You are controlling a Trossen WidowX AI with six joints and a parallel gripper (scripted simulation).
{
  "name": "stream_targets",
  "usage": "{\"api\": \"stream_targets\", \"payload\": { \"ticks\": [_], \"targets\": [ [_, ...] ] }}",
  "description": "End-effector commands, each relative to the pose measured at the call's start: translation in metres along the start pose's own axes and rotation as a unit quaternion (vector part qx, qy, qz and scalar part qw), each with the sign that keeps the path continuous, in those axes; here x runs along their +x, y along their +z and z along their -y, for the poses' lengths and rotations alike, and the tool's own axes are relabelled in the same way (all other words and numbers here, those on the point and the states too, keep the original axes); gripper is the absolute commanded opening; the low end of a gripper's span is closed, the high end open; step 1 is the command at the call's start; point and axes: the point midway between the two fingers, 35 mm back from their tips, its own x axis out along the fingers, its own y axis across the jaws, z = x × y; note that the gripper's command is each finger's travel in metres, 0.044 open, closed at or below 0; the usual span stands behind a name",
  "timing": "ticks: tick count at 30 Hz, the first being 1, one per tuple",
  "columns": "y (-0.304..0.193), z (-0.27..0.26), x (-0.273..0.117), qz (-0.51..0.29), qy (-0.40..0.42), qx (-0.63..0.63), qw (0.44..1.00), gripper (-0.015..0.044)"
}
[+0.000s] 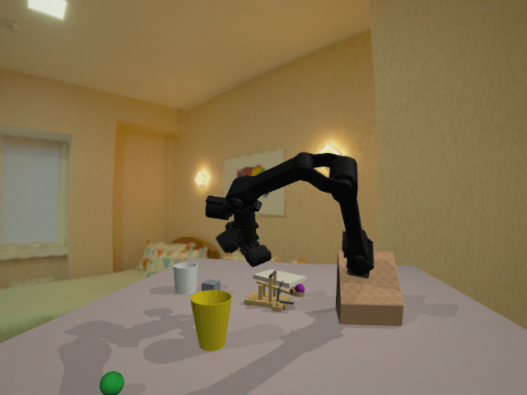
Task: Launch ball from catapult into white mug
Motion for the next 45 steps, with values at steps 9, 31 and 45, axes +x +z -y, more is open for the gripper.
{"api": "stream_targets", "payload": {
  "ticks": [9,31,45],
  "targets": [
    [-0.047,-0.049,0.011,-0.061,-0.003,-0.187,0.98,0.0],
    [-0.104,-0.093,0.029,-0.129,0.016,-0.392,0.911,0.0],
    [-0.094,-0.101,0.048,-0.128,0.016,-0.392,0.911,0.0]
  ]
}}
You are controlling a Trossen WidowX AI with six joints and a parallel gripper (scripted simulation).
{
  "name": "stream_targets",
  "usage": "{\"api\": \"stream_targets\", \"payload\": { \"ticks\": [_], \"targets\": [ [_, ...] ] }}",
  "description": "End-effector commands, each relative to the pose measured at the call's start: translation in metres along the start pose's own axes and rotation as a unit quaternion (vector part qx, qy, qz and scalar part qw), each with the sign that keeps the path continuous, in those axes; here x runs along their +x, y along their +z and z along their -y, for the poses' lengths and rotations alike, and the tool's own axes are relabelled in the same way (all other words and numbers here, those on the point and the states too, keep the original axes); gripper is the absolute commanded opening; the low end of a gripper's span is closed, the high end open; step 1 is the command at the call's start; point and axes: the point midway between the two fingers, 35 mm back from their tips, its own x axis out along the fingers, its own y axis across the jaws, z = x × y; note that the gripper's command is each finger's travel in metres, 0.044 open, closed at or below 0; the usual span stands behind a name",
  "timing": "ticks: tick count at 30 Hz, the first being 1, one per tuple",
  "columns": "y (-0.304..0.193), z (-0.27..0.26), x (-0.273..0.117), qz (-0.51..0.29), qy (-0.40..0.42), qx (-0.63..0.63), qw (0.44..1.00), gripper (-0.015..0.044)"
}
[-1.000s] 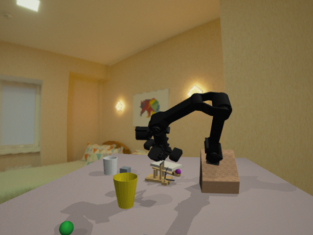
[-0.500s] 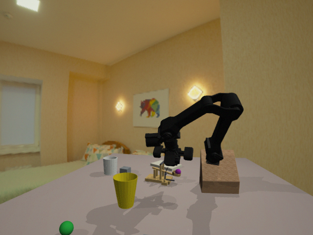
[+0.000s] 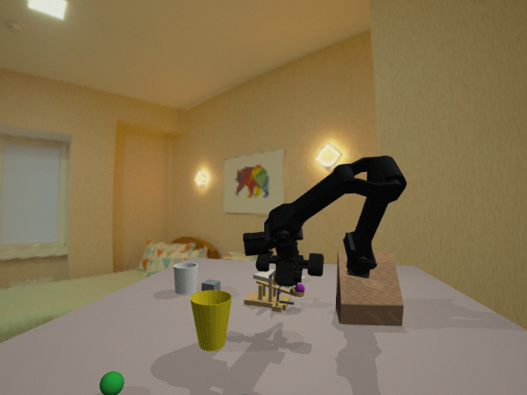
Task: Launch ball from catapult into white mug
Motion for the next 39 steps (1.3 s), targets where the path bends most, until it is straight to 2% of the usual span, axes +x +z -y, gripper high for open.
{"api": "stream_targets", "payload": {
  "ticks": [1,39],
  "targets": [
    [0.004,-0.001,0.007,-0.002,0.005,0.002,1.0,0.0],
    [0.049,-0.004,0.052,0.0,0.006,0.002,1.0,0.0]
  ]
}}
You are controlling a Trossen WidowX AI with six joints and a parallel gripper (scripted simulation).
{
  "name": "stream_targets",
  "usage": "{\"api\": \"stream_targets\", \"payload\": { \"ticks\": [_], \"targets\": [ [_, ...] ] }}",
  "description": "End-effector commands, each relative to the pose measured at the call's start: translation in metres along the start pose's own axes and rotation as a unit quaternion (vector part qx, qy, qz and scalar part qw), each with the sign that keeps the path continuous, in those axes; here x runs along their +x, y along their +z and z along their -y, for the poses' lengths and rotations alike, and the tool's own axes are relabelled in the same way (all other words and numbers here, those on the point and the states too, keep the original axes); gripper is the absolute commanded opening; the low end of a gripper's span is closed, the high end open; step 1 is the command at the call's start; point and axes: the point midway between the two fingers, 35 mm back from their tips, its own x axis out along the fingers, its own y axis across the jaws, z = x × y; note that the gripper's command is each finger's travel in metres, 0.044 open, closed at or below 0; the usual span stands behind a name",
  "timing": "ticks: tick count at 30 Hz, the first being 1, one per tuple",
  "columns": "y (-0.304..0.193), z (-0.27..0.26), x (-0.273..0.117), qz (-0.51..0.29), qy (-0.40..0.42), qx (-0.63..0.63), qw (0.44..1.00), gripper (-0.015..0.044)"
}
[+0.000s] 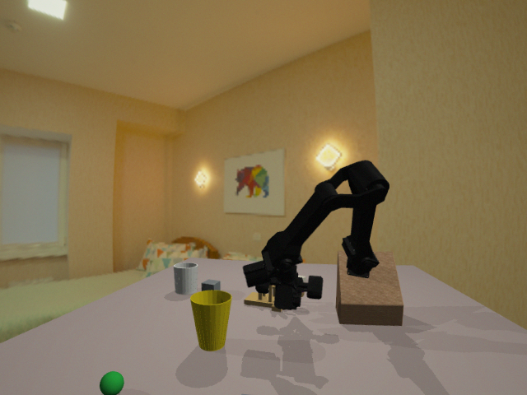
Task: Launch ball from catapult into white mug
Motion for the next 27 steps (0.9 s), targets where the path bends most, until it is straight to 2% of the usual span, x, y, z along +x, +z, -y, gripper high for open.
{"api": "stream_targets", "payload": {
  "ticks": [1,17,19,24,27],
  "targets": [
    [0.004,-0.004,0.007,0.001,0.006,0.002,1.0,0.0],
    [0.026,-0.006,0.027,0.001,0.007,0.002,1.0,0.0],
    [0.021,0.0,0.006,0.001,0.005,0.001,1.0,0.0],
    [-0.009,0.003,-0.079,0.0,0.001,0.0,1.0,0.0],
    [-0.019,-0.003,-0.103,-0.001,0.001,-0.001,1.0,0.0]
  ]
}}
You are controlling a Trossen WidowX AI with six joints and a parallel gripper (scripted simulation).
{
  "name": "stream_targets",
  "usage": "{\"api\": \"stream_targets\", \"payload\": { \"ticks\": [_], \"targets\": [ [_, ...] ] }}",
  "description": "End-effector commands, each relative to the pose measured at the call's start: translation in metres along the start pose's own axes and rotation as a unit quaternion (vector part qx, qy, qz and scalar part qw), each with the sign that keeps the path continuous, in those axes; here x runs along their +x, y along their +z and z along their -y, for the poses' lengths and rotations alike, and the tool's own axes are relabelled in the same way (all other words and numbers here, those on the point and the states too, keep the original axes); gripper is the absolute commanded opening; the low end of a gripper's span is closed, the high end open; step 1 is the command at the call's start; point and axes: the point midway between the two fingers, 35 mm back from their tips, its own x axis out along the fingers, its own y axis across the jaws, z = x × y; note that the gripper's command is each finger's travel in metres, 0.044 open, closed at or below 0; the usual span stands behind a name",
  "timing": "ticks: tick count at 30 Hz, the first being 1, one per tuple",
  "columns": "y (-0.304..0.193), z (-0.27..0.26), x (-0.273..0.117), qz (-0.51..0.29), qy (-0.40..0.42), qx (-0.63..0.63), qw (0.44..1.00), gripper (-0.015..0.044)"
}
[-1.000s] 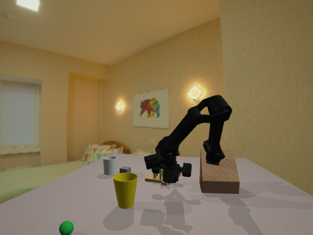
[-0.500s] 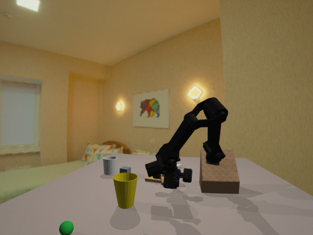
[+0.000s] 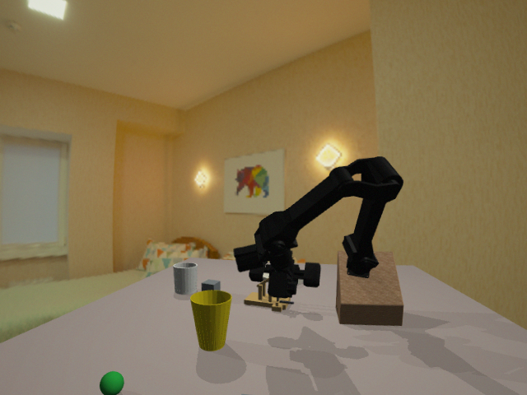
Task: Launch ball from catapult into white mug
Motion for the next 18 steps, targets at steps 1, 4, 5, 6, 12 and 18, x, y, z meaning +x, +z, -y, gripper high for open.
{"api": "stream_targets", "payload": {
  "ticks": [1,4,5,6,12,18],
  "targets": [
    [-0.016,-0.008,-0.04,-0.002,-0.006,-0.003,1.0,0.0],
    [-0.01,-0.002,-0.028,0.002,-0.009,0.004,1.0,0.0026],
    [-0.009,0.001,-0.029,0.005,-0.009,0.012,1.0,0.0053],
    [-0.008,0.006,-0.03,0.01,-0.01,0.025,1.0,0.0079],
    [-0.004,0.04,-0.042,0.043,-0.017,0.123,0.991,0.0236],
    [-0.004,0.076,-0.053,0.078,-0.02,0.219,0.972,0.0394]
  ]
}}
